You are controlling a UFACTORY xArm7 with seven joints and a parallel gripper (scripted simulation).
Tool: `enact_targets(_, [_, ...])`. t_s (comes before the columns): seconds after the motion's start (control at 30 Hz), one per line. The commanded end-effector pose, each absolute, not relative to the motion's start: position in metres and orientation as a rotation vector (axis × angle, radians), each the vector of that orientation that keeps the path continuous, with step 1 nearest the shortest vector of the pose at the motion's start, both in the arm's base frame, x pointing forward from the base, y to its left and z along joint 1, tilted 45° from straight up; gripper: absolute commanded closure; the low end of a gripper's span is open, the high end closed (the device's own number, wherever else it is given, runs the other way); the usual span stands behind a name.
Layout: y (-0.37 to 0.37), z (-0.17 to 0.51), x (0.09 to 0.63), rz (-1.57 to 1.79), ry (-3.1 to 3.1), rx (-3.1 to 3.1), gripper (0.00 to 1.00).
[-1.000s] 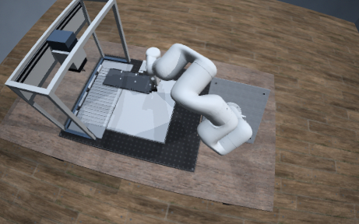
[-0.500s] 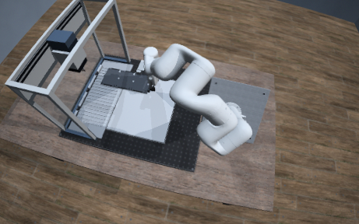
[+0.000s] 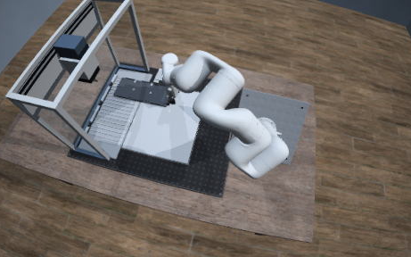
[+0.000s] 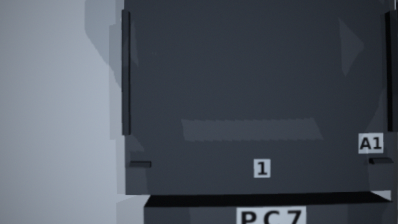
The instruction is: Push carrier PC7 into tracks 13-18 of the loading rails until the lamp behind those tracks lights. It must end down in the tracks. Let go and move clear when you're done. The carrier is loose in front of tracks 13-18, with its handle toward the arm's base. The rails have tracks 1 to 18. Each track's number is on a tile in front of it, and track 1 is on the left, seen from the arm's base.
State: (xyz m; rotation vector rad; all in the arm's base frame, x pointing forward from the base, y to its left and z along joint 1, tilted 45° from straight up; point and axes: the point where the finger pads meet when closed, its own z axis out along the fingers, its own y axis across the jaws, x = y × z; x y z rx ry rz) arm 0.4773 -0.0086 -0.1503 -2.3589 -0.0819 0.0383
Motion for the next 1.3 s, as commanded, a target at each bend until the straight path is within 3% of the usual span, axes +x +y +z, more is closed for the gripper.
enact_targets(0.0, [-0.011,-0.149,0.484,0.033,-0.080,-2.362,0.18])
enact_targets(1.27, [-0.009,-0.149,0.509,0.033,-0.080,-2.362,0.18])
